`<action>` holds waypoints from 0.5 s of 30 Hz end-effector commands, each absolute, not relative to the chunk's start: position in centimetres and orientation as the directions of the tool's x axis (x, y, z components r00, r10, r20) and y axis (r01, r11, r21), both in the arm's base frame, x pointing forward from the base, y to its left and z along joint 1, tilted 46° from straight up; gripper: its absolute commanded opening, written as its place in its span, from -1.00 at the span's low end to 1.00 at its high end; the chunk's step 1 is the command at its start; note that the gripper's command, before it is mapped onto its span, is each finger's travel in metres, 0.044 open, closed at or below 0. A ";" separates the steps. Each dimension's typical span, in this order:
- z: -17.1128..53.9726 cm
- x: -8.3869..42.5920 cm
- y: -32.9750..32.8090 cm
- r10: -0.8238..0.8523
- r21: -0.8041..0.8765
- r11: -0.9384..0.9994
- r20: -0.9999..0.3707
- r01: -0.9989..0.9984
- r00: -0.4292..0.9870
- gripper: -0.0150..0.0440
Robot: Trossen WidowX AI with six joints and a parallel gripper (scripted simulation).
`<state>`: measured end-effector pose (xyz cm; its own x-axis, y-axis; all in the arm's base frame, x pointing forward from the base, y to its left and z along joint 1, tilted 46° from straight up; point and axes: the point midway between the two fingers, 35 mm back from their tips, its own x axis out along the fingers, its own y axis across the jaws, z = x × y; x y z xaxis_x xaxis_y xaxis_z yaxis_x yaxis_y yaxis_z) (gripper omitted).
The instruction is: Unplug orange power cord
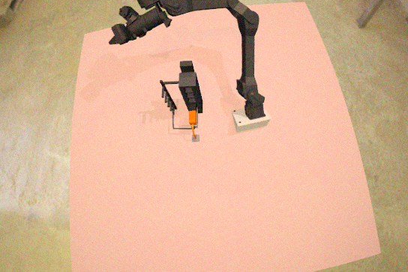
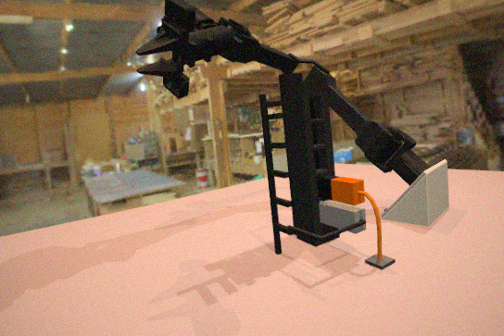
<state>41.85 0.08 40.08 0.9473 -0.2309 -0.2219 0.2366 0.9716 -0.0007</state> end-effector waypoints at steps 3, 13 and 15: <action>30.7 42.9 3.6 -0.207 -0.216 0.970 -0.480 0.114 0.852 0.05; 15.9 38.8 8.9 -0.261 -0.484 0.811 -0.803 -0.329 0.536 0.05; 13.2 37.2 9.6 -0.294 -0.501 0.745 -0.839 -0.440 0.457 0.05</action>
<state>39.38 8.71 17.36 0.5727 -0.2434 -0.7828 -0.2869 0.8350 -0.4695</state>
